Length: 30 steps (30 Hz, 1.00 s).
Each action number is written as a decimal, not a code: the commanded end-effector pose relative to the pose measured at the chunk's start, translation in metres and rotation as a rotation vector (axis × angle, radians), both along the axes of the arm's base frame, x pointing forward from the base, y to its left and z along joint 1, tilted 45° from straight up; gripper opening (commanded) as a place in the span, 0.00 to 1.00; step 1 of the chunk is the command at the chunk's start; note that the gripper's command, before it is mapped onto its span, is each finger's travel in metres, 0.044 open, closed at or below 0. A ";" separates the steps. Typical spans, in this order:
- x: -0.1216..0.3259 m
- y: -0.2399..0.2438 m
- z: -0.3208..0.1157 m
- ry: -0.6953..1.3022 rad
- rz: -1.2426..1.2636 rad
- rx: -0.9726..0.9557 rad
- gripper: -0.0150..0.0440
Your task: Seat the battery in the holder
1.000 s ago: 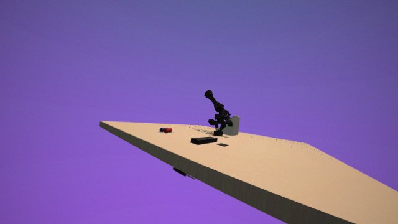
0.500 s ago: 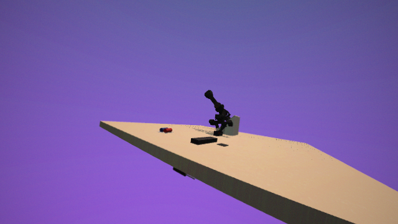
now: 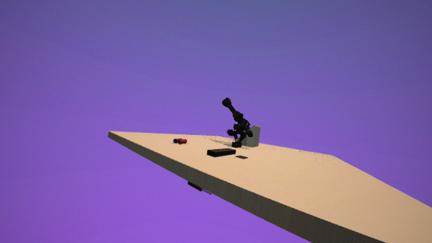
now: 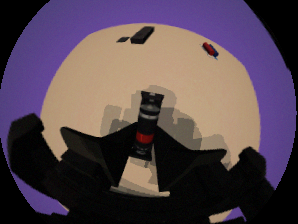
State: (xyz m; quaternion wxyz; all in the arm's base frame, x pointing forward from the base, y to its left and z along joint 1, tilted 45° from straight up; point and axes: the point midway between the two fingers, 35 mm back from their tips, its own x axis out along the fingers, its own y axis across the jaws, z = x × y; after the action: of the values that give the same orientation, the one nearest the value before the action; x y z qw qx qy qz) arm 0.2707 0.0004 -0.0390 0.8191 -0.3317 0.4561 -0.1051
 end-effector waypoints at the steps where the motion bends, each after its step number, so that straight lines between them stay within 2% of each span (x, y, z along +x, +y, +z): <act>1: -0.005 -0.002 -0.002 0.015 -0.005 -0.003 0.39; 30: 0.005 0.001 -0.008 0.089 -0.080 0.018 0.39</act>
State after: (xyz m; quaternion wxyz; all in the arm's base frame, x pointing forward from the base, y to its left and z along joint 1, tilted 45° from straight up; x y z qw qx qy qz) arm 0.2786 0.0008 -0.0421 0.8010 -0.3157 0.4937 -0.1219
